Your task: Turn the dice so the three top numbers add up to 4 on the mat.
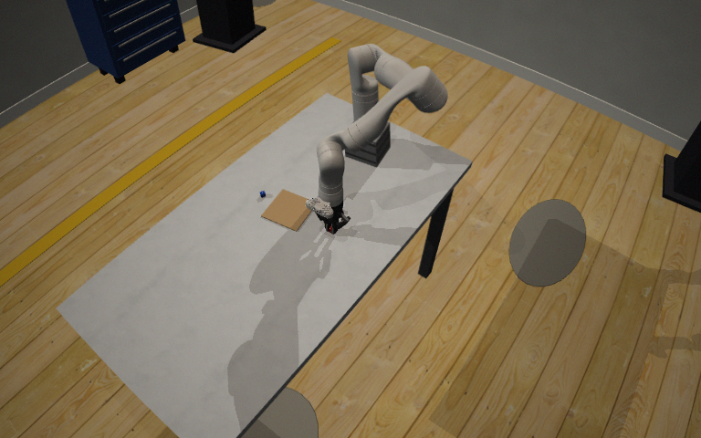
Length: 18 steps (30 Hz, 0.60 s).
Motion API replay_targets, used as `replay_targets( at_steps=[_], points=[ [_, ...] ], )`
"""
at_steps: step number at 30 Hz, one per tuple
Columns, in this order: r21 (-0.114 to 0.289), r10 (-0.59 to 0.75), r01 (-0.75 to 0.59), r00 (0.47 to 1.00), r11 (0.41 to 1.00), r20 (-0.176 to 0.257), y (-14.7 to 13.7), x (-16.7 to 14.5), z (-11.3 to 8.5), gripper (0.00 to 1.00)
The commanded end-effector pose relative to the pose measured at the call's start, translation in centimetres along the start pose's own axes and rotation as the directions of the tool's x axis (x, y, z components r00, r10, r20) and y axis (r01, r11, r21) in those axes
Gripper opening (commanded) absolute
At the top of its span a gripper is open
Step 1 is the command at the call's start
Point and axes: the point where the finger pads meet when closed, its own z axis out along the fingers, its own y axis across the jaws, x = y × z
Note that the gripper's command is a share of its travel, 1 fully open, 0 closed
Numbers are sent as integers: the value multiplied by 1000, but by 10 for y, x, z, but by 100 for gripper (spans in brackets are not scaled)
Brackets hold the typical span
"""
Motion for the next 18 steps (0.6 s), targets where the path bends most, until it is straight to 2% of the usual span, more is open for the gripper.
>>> replay_targets(
  at_steps=[1, 5, 8, 18],
  points=[
    [1, 0, 0, 1000, 1000, -1, 0, 0, -1, 11],
    [1, 0, 0, 1000, 1000, -1, 0, 0, -4, 11],
    [1, 0, 0, 1000, 1000, -1, 0, 0, -14, 11],
    [1, 0, 0, 1000, 1000, -1, 0, 0, -81, 11]
  ],
)
